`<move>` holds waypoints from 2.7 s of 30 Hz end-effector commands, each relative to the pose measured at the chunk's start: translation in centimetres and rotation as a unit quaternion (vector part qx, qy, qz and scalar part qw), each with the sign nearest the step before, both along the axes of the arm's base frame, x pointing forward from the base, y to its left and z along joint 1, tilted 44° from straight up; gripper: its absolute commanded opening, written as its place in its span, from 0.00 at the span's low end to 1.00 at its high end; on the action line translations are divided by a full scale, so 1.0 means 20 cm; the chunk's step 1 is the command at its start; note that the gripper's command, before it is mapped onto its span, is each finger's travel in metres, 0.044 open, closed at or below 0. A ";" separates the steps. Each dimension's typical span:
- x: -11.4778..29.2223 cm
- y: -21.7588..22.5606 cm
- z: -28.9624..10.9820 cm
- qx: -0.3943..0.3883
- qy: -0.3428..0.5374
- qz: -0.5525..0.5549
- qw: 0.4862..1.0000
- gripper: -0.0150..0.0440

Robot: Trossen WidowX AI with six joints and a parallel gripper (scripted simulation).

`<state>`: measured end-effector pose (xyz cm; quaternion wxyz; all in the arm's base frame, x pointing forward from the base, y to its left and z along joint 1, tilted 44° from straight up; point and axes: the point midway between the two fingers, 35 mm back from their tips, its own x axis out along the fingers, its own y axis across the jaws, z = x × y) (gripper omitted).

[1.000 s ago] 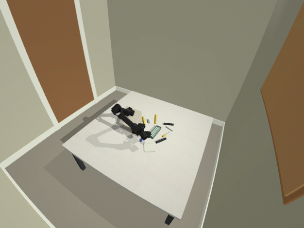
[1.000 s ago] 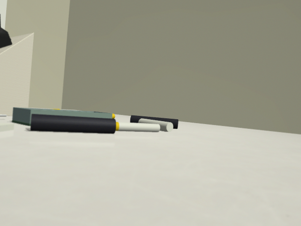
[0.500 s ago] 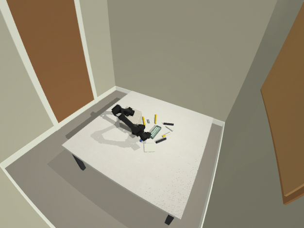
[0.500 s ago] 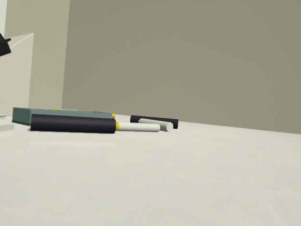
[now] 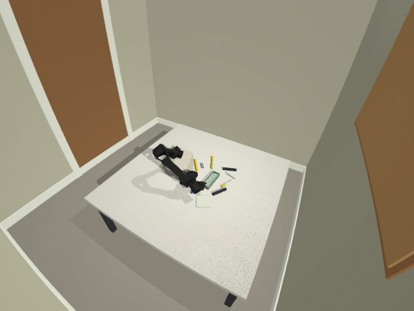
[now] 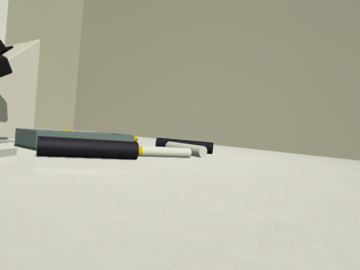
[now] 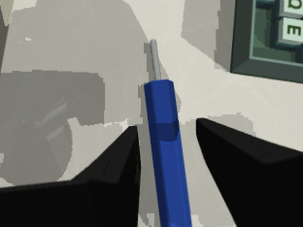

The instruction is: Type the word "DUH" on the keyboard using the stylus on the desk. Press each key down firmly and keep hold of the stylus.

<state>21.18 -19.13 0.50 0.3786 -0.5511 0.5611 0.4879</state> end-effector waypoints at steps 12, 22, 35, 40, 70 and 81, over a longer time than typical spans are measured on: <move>0.00 -0.04 -0.05 0.003 0.001 0.002 1.000 0.51; -0.01 -0.05 -0.06 0.000 0.001 0.000 1.000 0.42; -0.01 -0.05 -0.06 0.000 0.001 0.000 1.000 0.25; 0.00 0.01 0.01 0.001 0.001 0.000 1.000 0.25; 0.12 0.23 0.04 0.022 -0.044 -0.270 0.962 0.25; 0.18 0.31 0.00 0.023 -0.052 -0.429 0.902 0.25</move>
